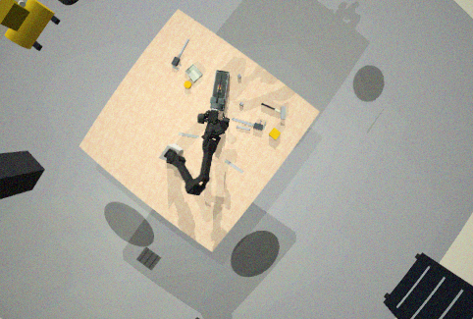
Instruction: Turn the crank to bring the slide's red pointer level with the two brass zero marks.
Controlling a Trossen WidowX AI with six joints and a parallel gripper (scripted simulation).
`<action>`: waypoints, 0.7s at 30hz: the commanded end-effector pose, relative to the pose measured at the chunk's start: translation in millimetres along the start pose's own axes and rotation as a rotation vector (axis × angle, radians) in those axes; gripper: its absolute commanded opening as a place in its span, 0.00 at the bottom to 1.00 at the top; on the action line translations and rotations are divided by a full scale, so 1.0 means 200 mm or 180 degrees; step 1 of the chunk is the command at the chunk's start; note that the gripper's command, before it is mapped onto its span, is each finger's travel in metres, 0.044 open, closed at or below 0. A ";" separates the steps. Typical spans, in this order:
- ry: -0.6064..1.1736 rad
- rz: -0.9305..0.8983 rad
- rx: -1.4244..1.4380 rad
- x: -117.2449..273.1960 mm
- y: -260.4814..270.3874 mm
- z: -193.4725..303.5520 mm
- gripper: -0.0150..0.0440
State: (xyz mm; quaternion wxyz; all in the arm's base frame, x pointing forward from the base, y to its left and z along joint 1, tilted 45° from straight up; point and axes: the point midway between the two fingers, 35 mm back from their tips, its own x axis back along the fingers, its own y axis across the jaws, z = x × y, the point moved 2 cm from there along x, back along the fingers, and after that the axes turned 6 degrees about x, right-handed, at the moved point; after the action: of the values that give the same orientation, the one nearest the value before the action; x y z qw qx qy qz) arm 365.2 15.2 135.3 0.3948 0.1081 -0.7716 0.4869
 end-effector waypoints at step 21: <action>0.0015 -0.0011 0.0021 -0.25 0.04 0.27 1.00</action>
State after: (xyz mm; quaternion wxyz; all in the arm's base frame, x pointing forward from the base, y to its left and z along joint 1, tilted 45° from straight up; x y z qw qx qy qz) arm 366.2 -34.6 87.6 0.3964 0.1052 -0.7704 0.4881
